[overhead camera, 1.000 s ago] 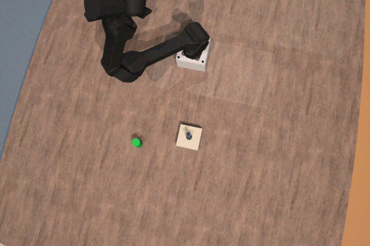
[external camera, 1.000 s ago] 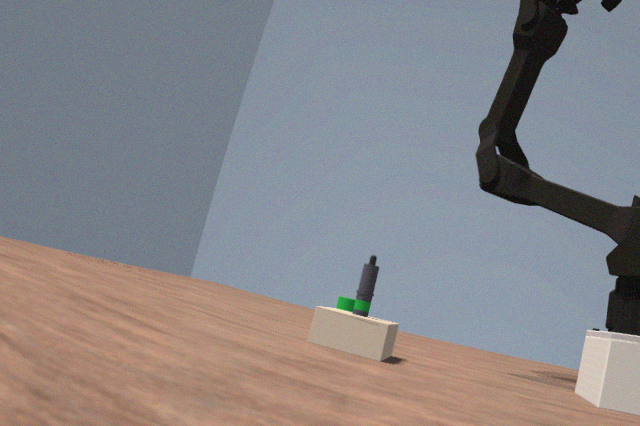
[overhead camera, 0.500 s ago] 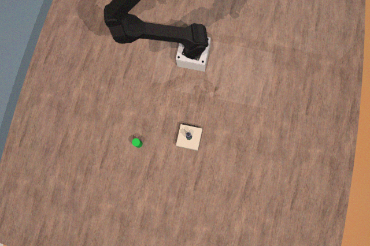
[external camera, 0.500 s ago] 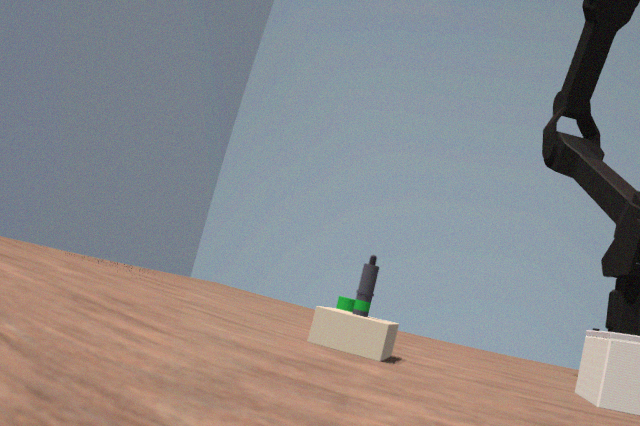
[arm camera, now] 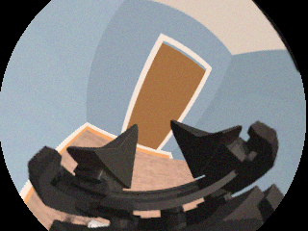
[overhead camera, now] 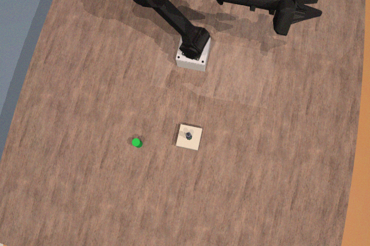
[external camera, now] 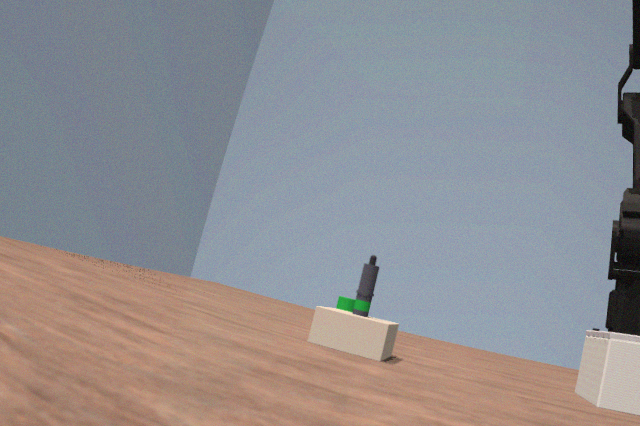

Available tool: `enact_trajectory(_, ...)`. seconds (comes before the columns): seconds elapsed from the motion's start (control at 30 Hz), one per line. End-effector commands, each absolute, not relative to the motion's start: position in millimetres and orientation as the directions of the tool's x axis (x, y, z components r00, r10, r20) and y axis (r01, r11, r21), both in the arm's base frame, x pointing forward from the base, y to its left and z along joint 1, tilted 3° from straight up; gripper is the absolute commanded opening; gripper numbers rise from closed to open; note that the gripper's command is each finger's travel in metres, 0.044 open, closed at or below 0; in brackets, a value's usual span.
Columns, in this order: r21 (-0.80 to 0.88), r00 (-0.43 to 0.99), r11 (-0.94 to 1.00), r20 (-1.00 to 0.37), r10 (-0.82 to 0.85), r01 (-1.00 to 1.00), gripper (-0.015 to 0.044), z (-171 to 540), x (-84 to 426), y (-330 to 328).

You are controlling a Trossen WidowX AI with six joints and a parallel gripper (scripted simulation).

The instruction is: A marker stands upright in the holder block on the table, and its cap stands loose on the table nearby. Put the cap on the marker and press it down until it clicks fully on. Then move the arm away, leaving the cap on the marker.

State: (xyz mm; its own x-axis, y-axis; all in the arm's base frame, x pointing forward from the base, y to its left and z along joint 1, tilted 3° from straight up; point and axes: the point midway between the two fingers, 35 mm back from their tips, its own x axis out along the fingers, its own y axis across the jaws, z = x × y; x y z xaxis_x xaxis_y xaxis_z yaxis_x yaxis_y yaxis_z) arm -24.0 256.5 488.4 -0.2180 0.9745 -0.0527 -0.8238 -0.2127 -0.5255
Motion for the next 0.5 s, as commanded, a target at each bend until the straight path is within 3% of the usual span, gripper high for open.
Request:
enact_trajectory(0.0, -0.402, -0.019, -0.098, -0.198, 0.980, -0.910, 0.0241, 451.8, 34.5, 292.2)
enact_trajectory(0.27, -0.242, 0.277, 0.190, -0.401, 0.873, -0.951, 0.0241, 391.1, 146.6, 306.3)
enact_trajectory(0.47, -0.118, 0.410, 0.417, -0.543, 0.733, -0.901, 0.0241, 345.2, 219.9, 287.8)
